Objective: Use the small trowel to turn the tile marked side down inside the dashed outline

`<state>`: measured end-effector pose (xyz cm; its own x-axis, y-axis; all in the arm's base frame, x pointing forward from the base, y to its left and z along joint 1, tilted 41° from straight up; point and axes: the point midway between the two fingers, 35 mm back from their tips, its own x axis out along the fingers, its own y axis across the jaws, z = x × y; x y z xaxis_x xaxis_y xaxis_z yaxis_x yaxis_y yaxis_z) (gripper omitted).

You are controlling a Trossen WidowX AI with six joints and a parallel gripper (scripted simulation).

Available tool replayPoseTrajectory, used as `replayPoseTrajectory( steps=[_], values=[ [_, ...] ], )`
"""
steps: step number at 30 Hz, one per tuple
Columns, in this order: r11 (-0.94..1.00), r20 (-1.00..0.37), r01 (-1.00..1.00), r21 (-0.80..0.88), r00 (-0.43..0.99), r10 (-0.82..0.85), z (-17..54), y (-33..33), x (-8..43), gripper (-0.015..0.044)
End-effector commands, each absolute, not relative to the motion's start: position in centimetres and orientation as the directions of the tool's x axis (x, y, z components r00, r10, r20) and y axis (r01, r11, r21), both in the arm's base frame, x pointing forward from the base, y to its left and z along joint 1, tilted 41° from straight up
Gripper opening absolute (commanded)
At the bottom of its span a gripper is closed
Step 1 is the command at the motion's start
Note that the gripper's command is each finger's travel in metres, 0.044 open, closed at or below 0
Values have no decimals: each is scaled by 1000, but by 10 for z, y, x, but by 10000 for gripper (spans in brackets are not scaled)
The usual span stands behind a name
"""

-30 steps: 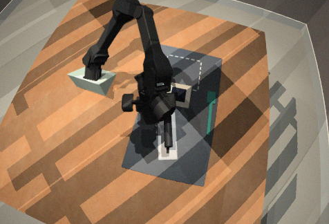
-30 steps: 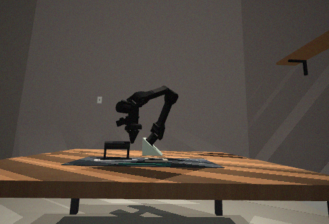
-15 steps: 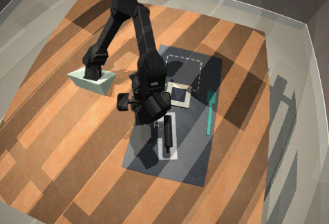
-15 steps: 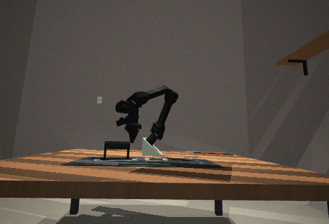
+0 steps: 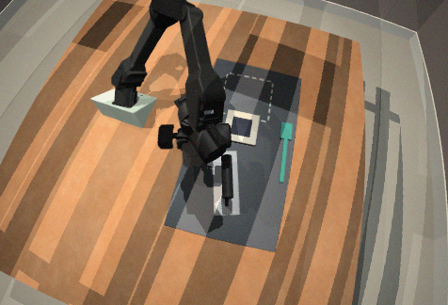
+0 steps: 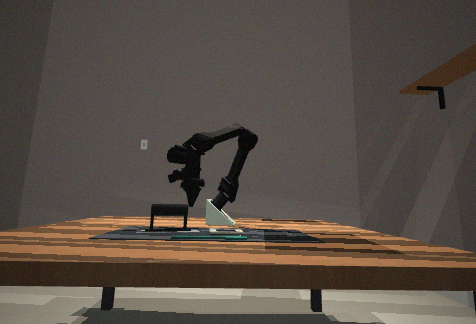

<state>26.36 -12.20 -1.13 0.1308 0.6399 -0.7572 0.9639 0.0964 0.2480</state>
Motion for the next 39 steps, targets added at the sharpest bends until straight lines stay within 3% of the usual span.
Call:
replayPoseTrajectory(
  steps=[1,5,19,29,39],
  values=[
    [96,-757,964,248,131,640,-11,-122,264,100],
    [96,-757,964,248,131,640,-11,-122,264,0],
    [96,-757,964,248,131,640,-11,-122,264,0],
    [96,-759,964,248,132,638,-11,-143,290,257],
    [95,-762,964,248,134,633,-16,-191,353,270]
  ],
)
